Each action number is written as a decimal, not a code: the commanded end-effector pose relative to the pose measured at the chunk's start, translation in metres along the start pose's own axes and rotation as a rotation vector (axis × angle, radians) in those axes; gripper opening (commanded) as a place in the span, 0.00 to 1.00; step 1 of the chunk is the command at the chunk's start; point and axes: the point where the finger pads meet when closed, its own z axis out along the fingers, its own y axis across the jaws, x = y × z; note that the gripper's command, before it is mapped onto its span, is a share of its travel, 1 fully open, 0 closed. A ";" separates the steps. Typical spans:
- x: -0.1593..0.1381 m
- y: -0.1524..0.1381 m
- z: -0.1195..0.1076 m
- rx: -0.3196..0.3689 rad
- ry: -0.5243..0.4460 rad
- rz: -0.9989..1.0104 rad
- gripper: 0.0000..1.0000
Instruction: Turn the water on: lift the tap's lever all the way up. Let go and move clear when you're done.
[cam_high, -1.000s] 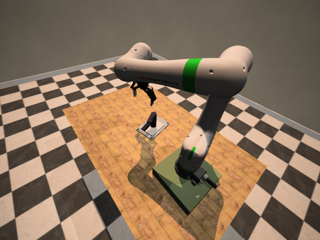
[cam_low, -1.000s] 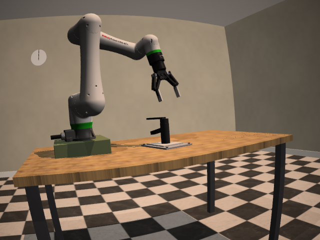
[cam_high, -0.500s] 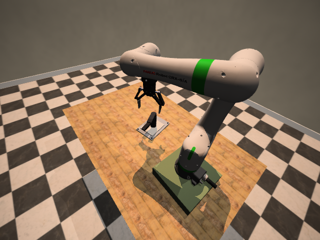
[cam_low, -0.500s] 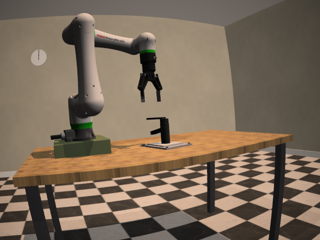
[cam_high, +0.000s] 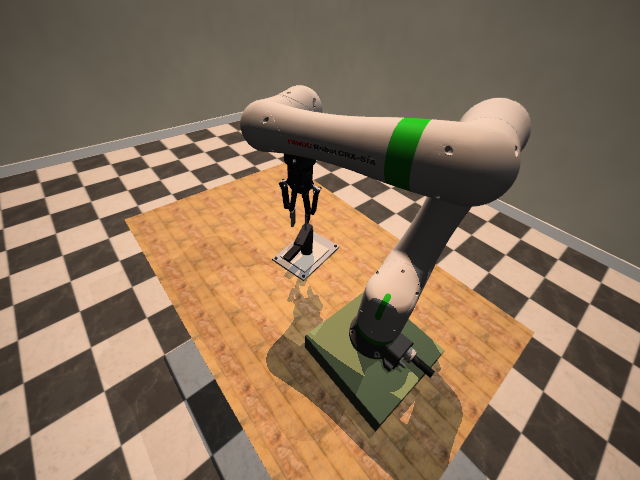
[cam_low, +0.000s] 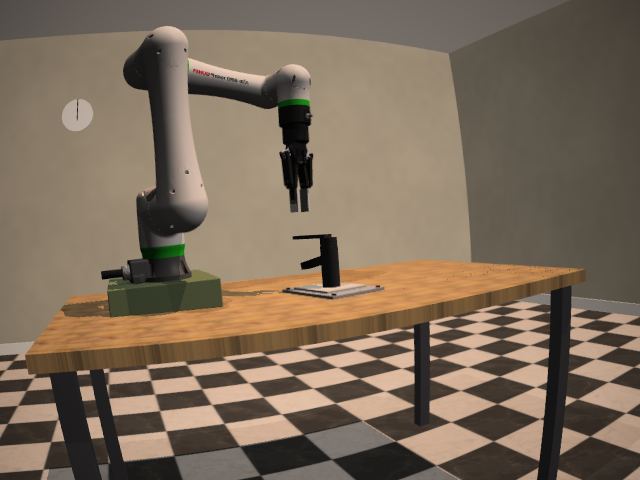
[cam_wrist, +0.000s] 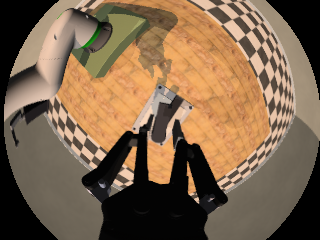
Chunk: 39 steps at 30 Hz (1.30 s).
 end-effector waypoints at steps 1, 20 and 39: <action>0.000 0.000 0.000 0.000 0.000 0.000 0.00; 0.000 0.000 0.000 0.000 0.000 0.000 0.00; 0.000 0.000 0.000 0.000 0.000 0.000 0.43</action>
